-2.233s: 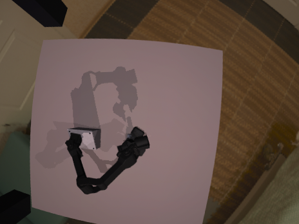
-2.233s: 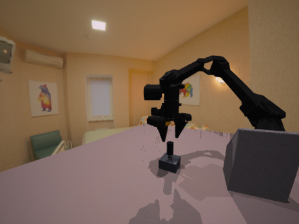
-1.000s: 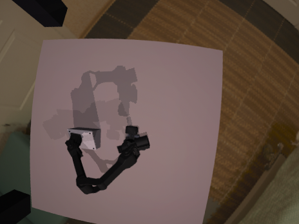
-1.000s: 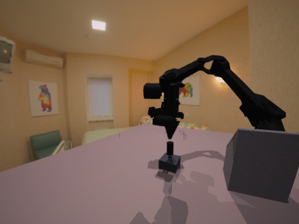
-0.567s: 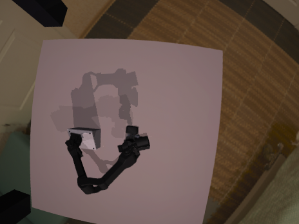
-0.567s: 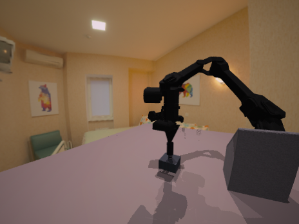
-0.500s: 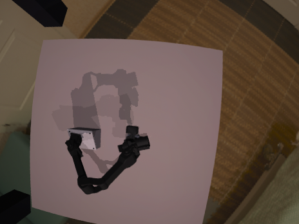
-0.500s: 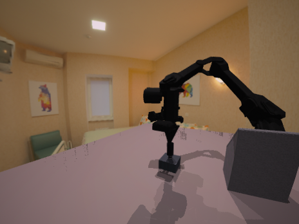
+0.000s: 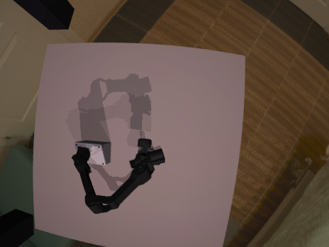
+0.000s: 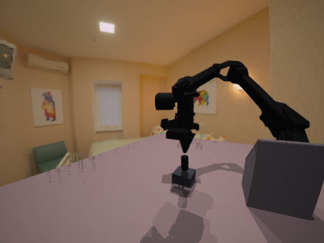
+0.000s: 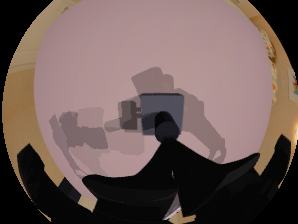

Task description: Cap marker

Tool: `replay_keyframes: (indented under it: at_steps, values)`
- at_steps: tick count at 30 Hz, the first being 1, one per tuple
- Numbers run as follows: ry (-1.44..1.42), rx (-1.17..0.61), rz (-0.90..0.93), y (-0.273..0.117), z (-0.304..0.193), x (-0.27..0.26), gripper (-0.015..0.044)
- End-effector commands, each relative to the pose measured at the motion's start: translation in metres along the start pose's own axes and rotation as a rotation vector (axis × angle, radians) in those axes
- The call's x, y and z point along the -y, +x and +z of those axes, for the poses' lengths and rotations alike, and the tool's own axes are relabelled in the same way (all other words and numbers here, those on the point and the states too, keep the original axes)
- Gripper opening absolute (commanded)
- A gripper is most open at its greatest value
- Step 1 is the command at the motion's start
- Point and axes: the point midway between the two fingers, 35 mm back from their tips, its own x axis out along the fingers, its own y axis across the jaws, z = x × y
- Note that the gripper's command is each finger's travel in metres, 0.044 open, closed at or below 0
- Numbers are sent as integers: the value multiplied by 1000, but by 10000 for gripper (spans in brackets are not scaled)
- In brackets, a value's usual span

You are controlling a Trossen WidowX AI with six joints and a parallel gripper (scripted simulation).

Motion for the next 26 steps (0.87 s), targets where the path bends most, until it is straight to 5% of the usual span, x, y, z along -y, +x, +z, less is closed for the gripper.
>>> replay_keyframes:
  at_steps: [1, 7, 23, 26]
  values:
    - [8, 25, 13, -62, 3, -2, 0]
    - [9, 24, 12, -74, 2, -1, 0]
    - [9, 24, 12, -74, 2, -1, 420]
    - [9, 24, 12, -74, 2, -1, 440]
